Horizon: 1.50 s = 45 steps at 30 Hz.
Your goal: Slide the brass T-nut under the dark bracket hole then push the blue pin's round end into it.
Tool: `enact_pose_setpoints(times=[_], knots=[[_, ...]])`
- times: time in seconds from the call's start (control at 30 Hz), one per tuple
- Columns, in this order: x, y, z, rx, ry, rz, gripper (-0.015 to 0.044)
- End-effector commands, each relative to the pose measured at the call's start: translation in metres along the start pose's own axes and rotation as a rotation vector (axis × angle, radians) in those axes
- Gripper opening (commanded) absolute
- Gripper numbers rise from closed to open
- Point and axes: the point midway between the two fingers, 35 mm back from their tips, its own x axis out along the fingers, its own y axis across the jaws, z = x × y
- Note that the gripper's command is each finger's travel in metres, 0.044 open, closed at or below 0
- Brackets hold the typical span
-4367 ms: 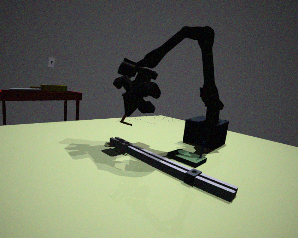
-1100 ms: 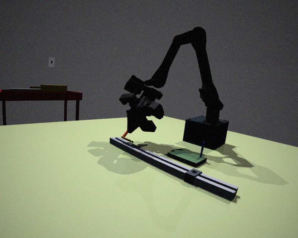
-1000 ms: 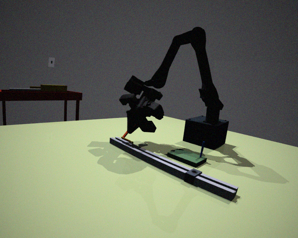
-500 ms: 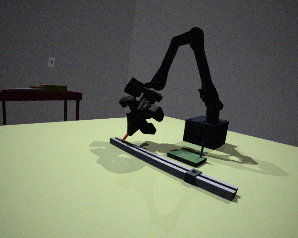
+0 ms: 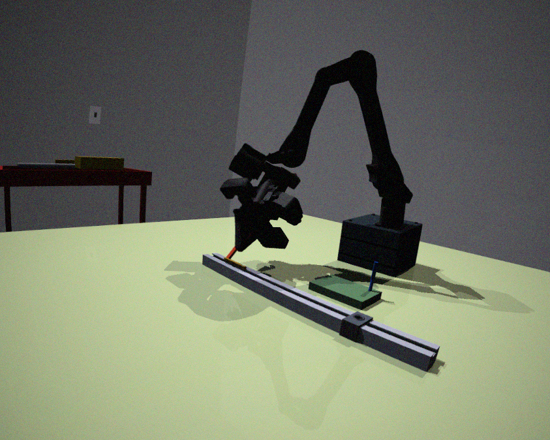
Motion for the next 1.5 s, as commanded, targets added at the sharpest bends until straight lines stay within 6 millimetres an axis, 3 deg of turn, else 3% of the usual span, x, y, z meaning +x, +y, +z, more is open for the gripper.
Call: enact_pose_setpoints(times=[0.0, 1.47], knots=[[0.0003, 0.0016, 0.0005, 0.005, 0.002, 0.004, -0.015], [0.003, -0.0027, -0.0012, 0.032, 0.005, 0.101, -0.015]])
